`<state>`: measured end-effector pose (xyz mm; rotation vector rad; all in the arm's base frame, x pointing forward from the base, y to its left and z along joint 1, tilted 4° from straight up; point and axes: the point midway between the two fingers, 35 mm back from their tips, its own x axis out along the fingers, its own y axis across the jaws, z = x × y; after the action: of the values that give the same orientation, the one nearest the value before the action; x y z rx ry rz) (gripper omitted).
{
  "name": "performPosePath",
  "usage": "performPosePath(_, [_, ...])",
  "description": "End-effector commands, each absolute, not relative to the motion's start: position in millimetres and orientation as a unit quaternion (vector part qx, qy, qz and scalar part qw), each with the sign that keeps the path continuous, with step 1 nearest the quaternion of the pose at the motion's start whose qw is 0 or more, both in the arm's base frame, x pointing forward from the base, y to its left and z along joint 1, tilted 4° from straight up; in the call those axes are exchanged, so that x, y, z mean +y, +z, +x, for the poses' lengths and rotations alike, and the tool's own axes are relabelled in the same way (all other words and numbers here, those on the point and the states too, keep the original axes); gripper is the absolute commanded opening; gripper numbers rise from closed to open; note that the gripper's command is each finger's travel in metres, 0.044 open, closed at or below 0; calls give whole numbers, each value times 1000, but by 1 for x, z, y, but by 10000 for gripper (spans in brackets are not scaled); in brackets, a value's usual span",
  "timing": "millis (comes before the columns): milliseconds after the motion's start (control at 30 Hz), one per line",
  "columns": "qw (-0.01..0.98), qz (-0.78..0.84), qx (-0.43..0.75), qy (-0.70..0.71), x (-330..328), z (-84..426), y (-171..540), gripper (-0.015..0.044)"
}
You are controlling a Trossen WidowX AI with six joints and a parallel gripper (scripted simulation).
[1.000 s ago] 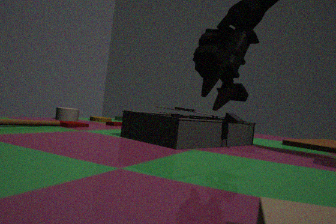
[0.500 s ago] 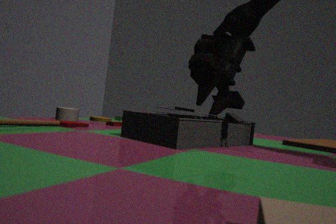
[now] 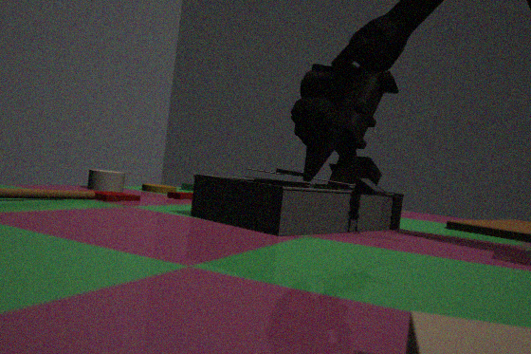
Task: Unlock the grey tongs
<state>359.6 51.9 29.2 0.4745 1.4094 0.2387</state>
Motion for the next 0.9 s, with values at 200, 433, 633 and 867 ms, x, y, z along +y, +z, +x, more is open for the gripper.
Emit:
performPosePath(200, [728,216,643,106,60,359,12,260])
performPosePath(433, [729,216,641,109,61,360,12,234])
performPosePath(633, [729,216,641,109,61,360,12,96])
performPosePath(867, [729,216,641,109,61,360,12,49])
